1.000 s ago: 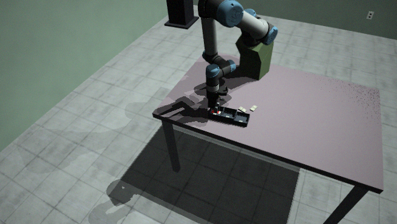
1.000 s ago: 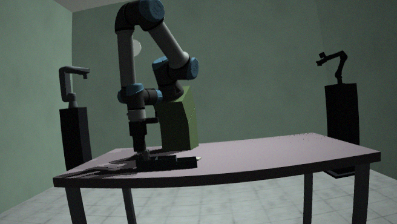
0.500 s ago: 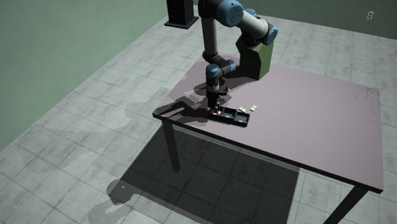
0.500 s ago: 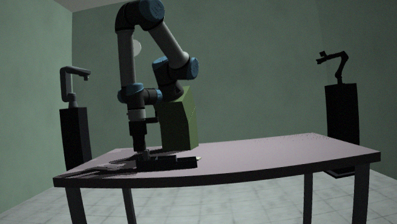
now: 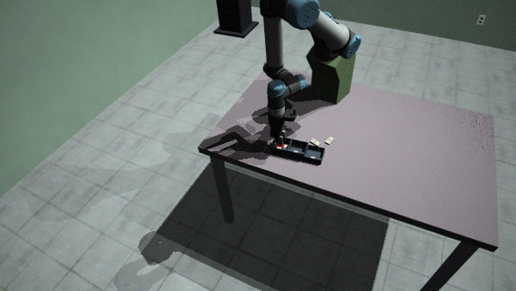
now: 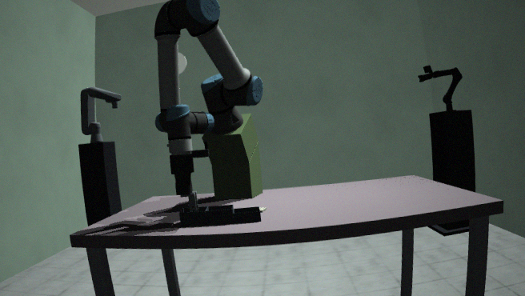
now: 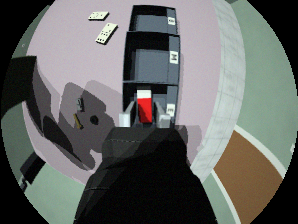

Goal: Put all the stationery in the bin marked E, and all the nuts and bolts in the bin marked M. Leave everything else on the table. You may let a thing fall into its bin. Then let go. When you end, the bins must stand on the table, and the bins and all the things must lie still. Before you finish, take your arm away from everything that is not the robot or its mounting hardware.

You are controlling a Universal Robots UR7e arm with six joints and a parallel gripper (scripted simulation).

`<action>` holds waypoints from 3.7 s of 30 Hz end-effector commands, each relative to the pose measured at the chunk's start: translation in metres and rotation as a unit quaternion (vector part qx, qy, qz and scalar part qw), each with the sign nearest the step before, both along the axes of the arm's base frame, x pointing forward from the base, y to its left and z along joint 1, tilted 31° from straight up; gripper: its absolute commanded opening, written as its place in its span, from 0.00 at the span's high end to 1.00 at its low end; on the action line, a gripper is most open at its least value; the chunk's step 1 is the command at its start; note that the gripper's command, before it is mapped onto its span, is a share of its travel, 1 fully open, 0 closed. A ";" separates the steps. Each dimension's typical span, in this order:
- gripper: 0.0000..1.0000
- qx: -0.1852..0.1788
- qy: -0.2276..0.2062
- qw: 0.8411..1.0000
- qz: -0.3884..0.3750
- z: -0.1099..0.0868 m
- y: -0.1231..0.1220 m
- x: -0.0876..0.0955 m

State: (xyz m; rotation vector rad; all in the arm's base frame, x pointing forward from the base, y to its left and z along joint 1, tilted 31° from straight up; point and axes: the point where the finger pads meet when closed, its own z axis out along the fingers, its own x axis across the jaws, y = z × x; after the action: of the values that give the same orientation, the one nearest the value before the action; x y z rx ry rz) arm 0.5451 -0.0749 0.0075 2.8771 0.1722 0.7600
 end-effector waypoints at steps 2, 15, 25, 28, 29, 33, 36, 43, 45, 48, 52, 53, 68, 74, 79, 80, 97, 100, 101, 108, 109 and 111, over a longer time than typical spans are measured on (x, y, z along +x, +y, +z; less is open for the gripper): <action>0.38 0.000 -0.001 1.000 0.000 0.007 0.001 -0.003; 0.38 0.000 -0.001 1.000 0.000 0.029 0.004 -0.016; 0.38 -0.020 0.004 0.999 0.033 0.007 -0.004 -0.061; 0.38 -0.020 0.004 0.999 0.033 0.003 -0.005 -0.068; 0.38 -0.020 0.004 0.999 0.033 -0.001 -0.006 -0.075; 0.38 -0.020 0.004 0.999 0.033 -0.016 -0.011 -0.105; 0.38 -0.020 0.004 0.999 0.033 -0.027 -0.015 -0.127; 0.38 -0.020 0.005 0.999 0.033 -0.041 -0.021 -0.153; 0.38 -0.020 0.005 0.999 0.033 -0.041 -0.021 -0.153; 0.38 -0.020 0.005 0.999 0.033 -0.040 -0.021 -0.151; 0.38 -0.020 0.005 0.999 0.033 -0.038 -0.020 -0.148; 0.38 -0.020 0.005 0.999 0.033 -0.038 -0.020 -0.147; 0.38 -0.020 0.005 0.999 0.033 -0.036 -0.019 -0.144; 0.38 -0.020 0.005 0.999 0.033 -0.036 -0.018 -0.144; 0.38 -0.020 0.004 0.999 0.033 -0.036 -0.018 -0.144; 0.38 -0.020 0.004 0.999 0.033 -0.036 -0.018 -0.144; 0.38 -0.020 0.005 0.999 0.033 -0.050 -0.020 -0.136; 0.38 -0.020 0.005 0.999 0.033 -0.060 -0.022 -0.130; 0.38 -0.020 0.005 0.999 0.033 -0.063 -0.022 -0.128; 0.38 -0.020 0.005 0.999 0.033 -0.086 -0.026 -0.114; 0.38 -0.020 0.005 0.999 0.033 -0.086 -0.026 -0.114; 0.38 -0.020 0.004 0.999 0.033 -0.086 -0.026 -0.114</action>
State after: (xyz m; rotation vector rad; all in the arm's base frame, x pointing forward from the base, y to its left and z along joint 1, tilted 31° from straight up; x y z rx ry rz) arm 0.4277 -0.0999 -0.0754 2.8548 0.2833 0.7428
